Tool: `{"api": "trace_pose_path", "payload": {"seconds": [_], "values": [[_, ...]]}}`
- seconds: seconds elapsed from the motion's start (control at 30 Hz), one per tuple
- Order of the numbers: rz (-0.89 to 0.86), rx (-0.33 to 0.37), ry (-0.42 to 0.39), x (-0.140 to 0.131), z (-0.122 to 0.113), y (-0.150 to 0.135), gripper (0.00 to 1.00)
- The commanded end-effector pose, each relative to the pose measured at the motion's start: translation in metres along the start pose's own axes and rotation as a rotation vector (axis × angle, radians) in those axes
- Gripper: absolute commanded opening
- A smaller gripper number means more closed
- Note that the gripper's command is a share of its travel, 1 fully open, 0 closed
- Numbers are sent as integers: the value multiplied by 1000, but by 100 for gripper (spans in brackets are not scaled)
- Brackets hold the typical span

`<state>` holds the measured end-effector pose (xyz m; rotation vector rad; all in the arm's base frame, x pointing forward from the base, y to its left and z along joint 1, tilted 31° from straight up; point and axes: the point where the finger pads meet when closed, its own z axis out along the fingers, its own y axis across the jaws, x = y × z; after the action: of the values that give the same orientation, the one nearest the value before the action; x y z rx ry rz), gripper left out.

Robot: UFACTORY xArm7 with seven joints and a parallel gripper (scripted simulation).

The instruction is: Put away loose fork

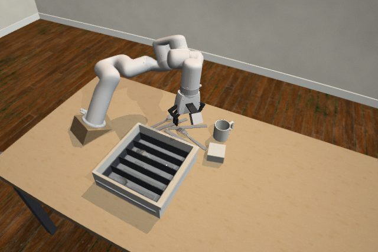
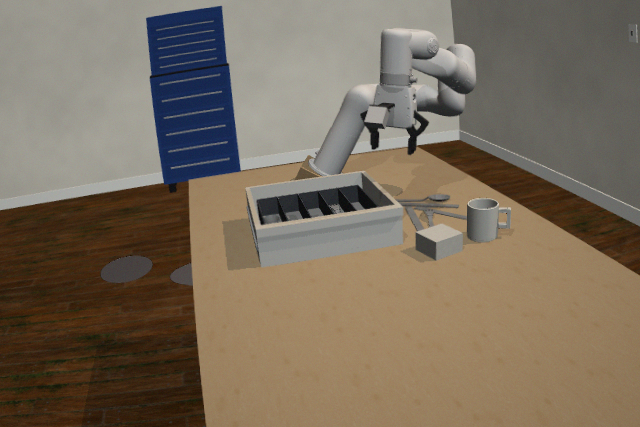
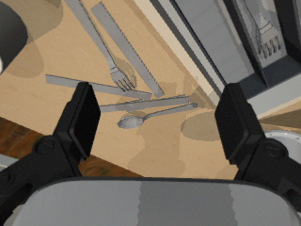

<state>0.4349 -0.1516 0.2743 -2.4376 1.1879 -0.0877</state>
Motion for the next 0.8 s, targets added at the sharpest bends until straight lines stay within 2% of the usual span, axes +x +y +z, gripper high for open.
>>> {"api": "trace_pose_path", "payload": {"seconds": [0.0, 0.03, 0.37, 0.43, 0.77], "values": [[-53, 26, -3, -10, 5, -15, 100], [-98, 45, -10, -20, 10, -28, 100], [-98, 45, -10, -20, 10, -28, 100], [-167, 75, -21, -36, 17, -46, 100], [-192, 85, -25, -42, 20, -53, 100]]}}
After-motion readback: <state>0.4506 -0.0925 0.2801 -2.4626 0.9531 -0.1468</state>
